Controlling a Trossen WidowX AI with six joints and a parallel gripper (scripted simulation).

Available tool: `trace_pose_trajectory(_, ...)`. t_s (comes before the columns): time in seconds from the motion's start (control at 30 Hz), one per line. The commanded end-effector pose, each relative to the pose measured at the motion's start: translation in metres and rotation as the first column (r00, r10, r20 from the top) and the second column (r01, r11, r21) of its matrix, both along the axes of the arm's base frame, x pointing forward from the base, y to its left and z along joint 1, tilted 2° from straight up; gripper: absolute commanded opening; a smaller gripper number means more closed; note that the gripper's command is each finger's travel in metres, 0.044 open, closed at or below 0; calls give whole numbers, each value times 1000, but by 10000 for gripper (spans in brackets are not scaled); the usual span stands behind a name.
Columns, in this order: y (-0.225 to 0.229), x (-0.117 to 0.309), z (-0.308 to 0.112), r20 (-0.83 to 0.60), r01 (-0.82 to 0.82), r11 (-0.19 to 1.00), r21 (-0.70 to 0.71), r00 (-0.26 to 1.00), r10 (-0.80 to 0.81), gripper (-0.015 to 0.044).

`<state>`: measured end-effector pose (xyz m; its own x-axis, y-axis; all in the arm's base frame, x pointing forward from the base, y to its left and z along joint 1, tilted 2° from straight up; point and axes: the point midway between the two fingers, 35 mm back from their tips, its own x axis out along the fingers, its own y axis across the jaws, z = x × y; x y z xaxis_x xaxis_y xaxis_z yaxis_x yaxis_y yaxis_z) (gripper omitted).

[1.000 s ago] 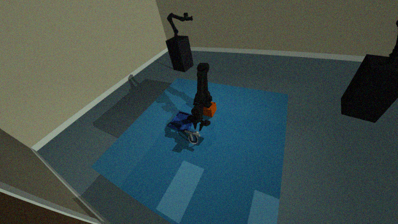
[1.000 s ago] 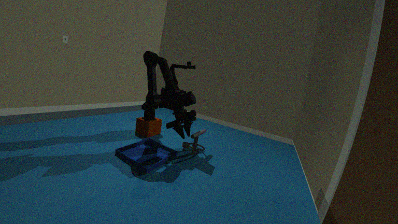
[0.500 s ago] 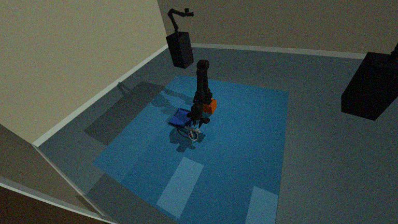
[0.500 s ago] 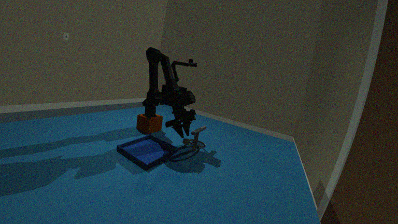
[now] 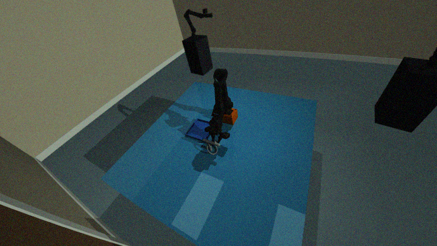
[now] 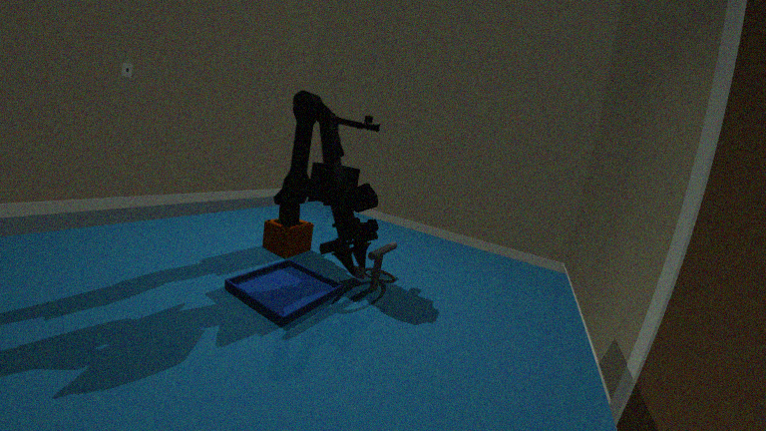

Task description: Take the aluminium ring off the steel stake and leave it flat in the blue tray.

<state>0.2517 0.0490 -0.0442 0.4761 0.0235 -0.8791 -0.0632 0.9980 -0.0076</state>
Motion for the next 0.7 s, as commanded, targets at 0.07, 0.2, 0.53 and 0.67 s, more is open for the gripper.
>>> trace_pose_trajectory(0.07,1,6,-7,6,-4,1000,2,1000,4,200)
trace_pose_trajectory(0.2,0,2,-7,-2,0,1000,-1,1000,0,187)
trace_pose_trajectory(0.53,0,2,-7,-2,0,1000,-1,1000,0,120)
trace_pose_trajectory(0.67,0,2,-7,-2,0,1000,-1,1000,0,93)
